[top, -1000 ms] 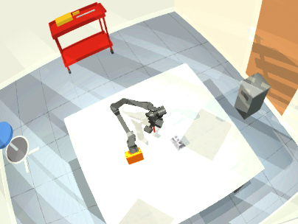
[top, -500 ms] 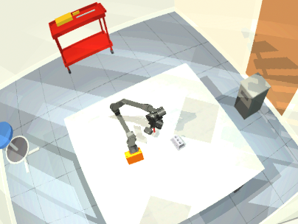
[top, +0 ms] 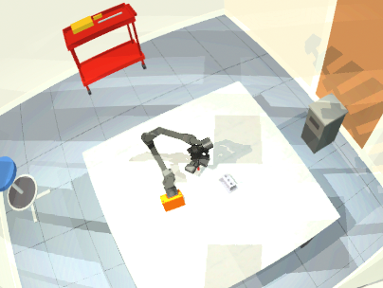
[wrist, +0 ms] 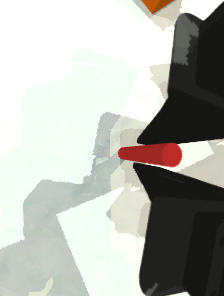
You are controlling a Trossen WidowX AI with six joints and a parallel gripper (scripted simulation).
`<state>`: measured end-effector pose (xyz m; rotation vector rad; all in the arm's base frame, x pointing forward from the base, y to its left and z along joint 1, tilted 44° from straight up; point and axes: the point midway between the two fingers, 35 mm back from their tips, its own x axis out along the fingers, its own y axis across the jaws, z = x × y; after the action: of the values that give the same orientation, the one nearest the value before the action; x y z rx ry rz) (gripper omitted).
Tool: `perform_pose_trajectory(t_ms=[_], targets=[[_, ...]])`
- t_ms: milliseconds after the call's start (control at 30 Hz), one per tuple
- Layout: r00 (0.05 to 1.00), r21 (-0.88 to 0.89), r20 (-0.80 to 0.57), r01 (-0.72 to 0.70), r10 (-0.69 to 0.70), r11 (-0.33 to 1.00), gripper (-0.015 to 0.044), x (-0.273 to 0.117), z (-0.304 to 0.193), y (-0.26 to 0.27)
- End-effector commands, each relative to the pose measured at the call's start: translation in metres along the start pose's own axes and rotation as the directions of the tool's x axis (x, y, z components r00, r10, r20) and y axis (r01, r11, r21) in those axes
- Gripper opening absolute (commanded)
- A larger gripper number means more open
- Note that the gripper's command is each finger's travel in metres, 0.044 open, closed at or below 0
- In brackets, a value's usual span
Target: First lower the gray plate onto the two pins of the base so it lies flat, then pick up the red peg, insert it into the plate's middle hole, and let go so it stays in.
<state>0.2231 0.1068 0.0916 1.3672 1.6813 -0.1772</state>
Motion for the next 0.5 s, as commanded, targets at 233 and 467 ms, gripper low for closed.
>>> perform_pose_trajectory(t_ms=[233,467], targets=[[1.0,0.005,-0.003,-0.001,0.001,1.0,0.0,0.0,0.0,0.0],[1.0,0.005,0.004,0.003,-0.003,1.0,0.0,-0.015,0.003,0.001]])
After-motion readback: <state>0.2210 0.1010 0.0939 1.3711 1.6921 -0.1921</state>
